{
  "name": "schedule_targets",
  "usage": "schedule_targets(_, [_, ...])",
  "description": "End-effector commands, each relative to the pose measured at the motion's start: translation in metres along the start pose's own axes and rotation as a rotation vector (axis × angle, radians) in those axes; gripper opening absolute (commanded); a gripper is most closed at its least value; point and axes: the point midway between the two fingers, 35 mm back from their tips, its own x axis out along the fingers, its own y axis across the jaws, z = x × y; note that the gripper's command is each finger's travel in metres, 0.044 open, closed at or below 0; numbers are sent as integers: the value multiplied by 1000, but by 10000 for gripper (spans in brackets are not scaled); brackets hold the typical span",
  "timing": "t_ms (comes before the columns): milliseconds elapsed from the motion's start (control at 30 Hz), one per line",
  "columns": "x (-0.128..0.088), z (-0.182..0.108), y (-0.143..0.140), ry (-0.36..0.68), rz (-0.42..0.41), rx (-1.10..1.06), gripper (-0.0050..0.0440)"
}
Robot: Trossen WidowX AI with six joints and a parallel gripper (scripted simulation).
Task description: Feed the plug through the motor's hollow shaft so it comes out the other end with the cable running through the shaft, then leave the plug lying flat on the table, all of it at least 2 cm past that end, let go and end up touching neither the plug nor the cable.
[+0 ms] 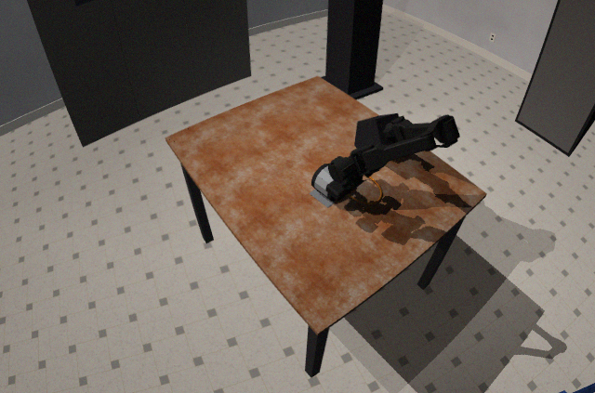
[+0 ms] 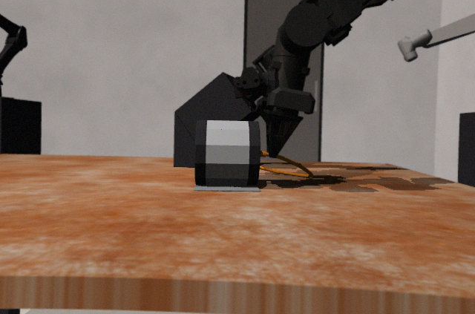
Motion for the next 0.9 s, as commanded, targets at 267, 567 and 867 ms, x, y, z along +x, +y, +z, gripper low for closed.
schedule_targets(267, [0, 0, 0, 0, 1, -1, 7])
schedule_targets(567, [1, 5, 0, -1, -1, 3, 0])
schedule_targets(867, [2, 10, 0, -3, -2, 8, 0])
